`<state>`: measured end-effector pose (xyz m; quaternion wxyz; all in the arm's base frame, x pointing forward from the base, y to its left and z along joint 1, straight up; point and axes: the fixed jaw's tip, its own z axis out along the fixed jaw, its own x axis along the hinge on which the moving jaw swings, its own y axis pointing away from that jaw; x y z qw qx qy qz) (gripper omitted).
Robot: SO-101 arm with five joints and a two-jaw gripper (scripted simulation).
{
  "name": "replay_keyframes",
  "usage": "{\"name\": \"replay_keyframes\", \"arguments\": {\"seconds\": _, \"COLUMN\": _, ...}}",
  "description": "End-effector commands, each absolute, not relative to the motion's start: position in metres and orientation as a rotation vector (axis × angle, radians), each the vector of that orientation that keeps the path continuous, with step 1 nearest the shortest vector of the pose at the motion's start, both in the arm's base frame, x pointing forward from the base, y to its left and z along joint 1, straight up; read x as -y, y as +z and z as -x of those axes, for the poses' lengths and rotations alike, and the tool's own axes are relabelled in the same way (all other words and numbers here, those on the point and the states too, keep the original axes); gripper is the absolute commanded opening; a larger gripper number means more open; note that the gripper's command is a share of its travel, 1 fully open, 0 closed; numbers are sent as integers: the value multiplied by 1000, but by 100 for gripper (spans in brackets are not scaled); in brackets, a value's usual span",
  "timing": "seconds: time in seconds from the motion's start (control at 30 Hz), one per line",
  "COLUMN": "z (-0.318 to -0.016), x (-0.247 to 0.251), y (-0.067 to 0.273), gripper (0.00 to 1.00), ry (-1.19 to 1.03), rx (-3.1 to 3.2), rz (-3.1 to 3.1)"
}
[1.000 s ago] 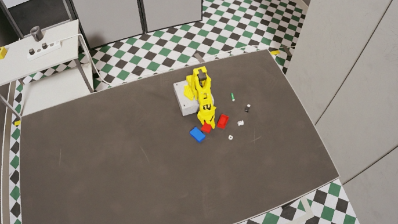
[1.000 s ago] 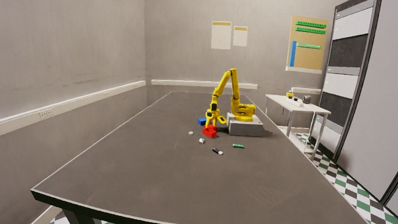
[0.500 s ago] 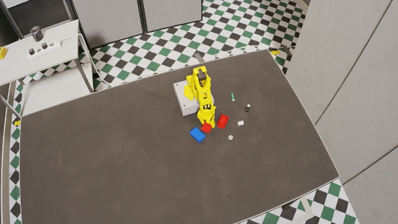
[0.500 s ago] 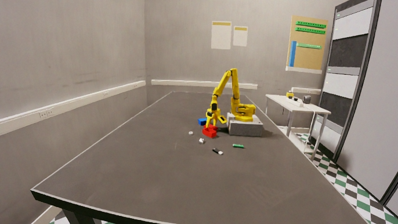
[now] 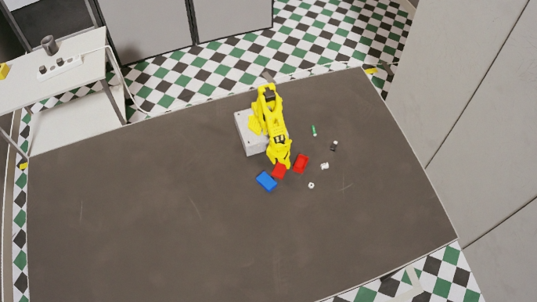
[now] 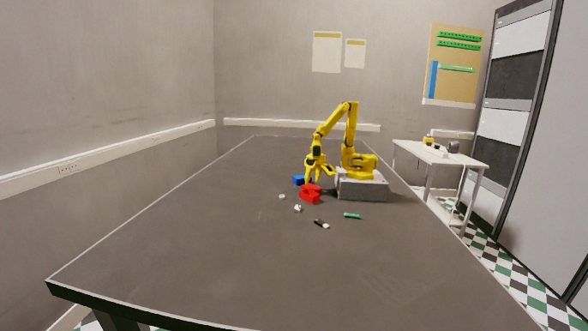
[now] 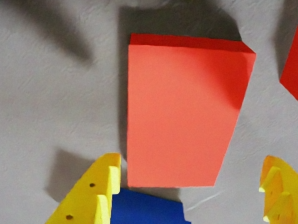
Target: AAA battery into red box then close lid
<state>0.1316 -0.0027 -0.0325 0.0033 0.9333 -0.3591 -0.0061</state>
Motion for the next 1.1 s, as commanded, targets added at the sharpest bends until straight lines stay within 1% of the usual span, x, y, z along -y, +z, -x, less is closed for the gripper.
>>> {"name": "replay_keyframes", "arguments": {"seconds": 0.0, "z": -134, "x": 4, "y": -20, "gripper": 30, "ry": -1, "rx": 1132, "rz": -2930}}
{"name": "replay_keyframes", "arguments": {"seconds": 0.47, "z": -130, "x": 4, "y": -2, "gripper": 30, "ry": -1, "rx": 1132, "rz": -2930}}
{"name": "replay_keyframes", "arguments": {"seconds": 1.07, "z": -130, "x": 4, "y": -1, "gripper": 30, "ry": -1, "rx": 1132, "rz": -2930}}
